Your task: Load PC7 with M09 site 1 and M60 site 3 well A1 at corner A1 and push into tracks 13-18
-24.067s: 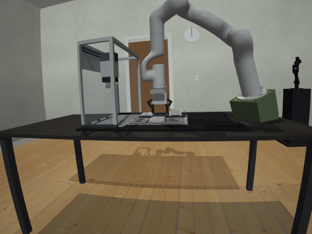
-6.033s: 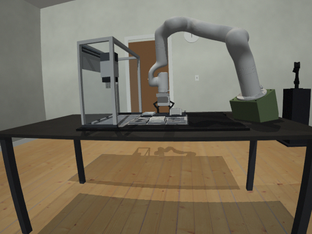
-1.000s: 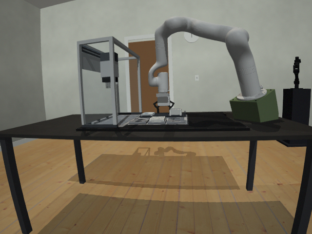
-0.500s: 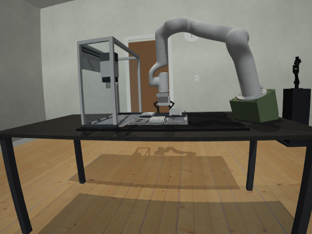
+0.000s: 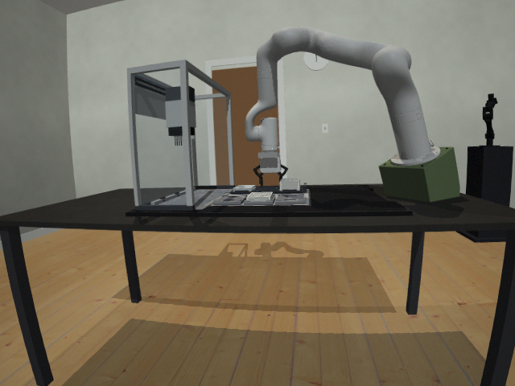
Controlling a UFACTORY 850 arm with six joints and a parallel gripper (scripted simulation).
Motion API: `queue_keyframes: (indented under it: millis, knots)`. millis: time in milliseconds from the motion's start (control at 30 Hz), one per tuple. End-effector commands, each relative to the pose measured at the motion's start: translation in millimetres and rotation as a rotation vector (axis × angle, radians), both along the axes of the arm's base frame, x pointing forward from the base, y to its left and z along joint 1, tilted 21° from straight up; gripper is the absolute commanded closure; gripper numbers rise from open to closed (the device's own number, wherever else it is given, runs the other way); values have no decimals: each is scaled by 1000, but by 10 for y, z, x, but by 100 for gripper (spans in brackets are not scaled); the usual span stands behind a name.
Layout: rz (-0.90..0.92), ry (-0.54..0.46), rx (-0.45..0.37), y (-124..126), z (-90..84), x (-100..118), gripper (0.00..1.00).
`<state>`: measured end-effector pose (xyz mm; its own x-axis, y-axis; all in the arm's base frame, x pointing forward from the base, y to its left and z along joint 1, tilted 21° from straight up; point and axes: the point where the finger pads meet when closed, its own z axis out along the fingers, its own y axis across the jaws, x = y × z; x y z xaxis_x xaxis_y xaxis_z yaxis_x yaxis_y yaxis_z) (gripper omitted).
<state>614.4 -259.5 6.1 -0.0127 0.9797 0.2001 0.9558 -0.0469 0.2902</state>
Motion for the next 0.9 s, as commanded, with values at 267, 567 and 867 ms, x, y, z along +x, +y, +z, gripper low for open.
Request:
queue_keyframes:
  millis: [267, 567, 867]
  knots:
    - [0, -1, -1, -42, 185, -50, 0]
    - [0, -1, -1, -68, 310, -89, 0]
    - [0, -1, -1, -94, 434, -128, 0]
